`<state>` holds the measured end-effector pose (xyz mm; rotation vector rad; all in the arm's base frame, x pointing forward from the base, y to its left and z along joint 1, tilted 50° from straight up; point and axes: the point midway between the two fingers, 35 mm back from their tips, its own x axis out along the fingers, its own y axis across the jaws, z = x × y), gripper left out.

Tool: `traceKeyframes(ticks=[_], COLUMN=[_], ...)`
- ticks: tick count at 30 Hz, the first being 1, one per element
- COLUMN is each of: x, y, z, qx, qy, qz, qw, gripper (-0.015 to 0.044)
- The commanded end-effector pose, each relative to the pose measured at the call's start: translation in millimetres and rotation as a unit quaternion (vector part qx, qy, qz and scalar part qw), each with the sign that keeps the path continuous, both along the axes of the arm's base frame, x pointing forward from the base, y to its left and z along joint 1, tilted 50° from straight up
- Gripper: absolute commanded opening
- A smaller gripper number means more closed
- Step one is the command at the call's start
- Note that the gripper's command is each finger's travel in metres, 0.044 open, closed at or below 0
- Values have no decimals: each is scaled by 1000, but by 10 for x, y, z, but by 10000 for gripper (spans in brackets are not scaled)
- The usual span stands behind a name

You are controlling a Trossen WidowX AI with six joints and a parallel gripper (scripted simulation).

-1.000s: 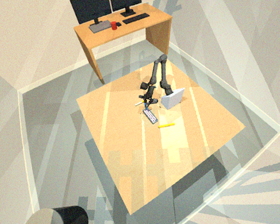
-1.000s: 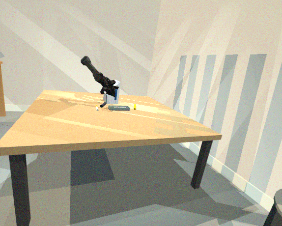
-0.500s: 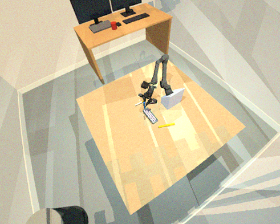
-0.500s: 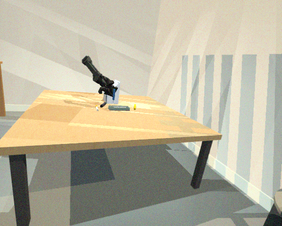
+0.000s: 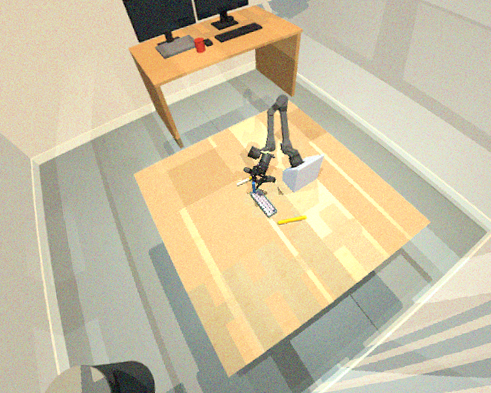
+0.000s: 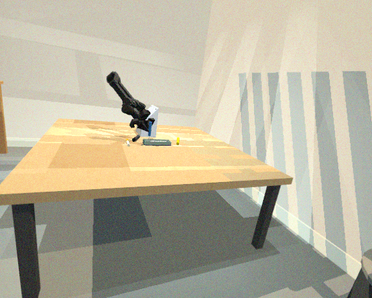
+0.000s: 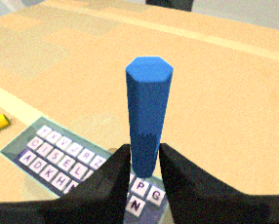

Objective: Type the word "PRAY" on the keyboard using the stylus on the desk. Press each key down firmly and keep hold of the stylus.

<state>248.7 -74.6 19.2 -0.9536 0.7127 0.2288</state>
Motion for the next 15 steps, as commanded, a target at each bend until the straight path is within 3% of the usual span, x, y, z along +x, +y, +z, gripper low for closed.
traceKeyframes(ticks=[1, 12, 15], x=[-9, -9, -10], y=[-1, -1, 7], z=[-29, -29, -40], qx=[1, 1, 1], qy=[4, 4, 4], qz=[2, 2, 2], qw=[1000, 1000, 1000], gripper=[0, 0, 79])
